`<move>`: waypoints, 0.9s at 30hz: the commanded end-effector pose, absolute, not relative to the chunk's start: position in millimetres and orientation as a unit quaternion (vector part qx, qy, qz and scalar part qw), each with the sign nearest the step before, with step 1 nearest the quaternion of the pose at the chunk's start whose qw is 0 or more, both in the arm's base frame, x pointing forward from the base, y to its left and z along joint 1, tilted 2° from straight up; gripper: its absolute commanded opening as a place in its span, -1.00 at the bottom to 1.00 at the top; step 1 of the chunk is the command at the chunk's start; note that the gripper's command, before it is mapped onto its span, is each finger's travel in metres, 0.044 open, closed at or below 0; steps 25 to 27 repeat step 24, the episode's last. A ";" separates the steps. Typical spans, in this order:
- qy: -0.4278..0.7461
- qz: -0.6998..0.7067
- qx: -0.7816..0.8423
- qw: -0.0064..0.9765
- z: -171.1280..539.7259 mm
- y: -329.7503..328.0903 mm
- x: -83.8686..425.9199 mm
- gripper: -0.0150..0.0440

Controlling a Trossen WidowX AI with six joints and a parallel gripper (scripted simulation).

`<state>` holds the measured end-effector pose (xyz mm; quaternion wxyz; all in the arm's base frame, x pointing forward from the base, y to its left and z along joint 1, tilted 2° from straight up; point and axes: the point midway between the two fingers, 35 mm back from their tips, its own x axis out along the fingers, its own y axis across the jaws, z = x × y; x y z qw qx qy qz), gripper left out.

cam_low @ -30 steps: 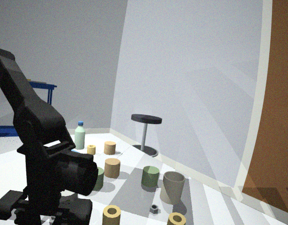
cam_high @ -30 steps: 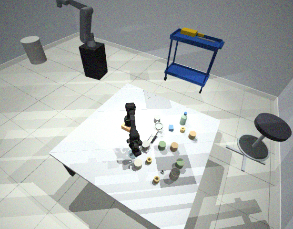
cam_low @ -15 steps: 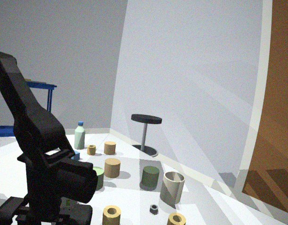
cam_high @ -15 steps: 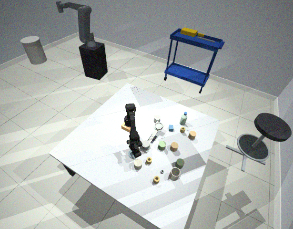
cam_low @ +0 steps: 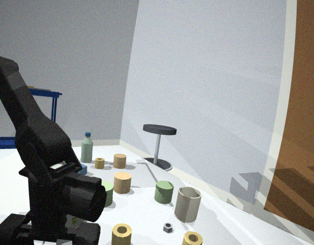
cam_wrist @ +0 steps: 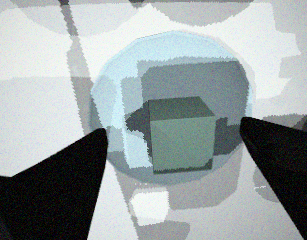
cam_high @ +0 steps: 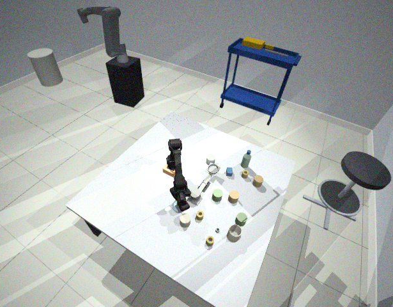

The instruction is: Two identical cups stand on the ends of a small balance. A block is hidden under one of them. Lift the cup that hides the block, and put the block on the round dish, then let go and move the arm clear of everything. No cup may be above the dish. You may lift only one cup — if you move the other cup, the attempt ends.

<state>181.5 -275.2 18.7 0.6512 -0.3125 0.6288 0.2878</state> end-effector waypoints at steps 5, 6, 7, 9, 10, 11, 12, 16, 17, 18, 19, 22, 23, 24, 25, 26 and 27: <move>0.629 0.288 -0.314 0.651 74.8 -274.3 179.1 1.00; 0.629 0.288 -0.314 0.651 74.8 -274.3 179.1 1.00; 0.629 0.288 -0.314 0.651 74.8 -274.3 179.1 1.00; 0.629 0.288 -0.314 0.651 77.2 -274.3 179.0 1.00; 0.629 0.287 -0.314 0.651 84.7 -274.2 178.8 1.00; 0.629 0.286 -0.314 0.651 97.1 -273.8 178.1 1.00; 0.629 0.285 -0.314 0.652 109.6 -272.9 177.2 1.00; 0.629 0.285 -0.315 0.652 119.5 -271.8 176.2 1.00; 0.629 0.285 -0.315 0.652 119.5 -271.8 176.2 1.00; 0.629 0.285 -0.315 0.652 119.5 -271.8 176.2 1.00; 0.629 0.285 -0.315 0.652 119.5 -271.8 176.2 1.00; 0.629 0.285 -0.315 0.652 119.5 -271.8 176.2 1.00; 0.629 0.285 -0.315 0.652 119.5 -271.8 176.2 1.00; 0.629 0.285 -0.315 0.652 119.5 -271.8 176.2 1.00; 0.629 0.285 -0.315 0.652 119.5 -271.8 176.2 1.00; 0.629 0.285 -0.315 0.652 119.5 -271.8 176.2 1.00; 0.629 0.285 -0.315 0.652 119.5 -271.8 176.2 1.00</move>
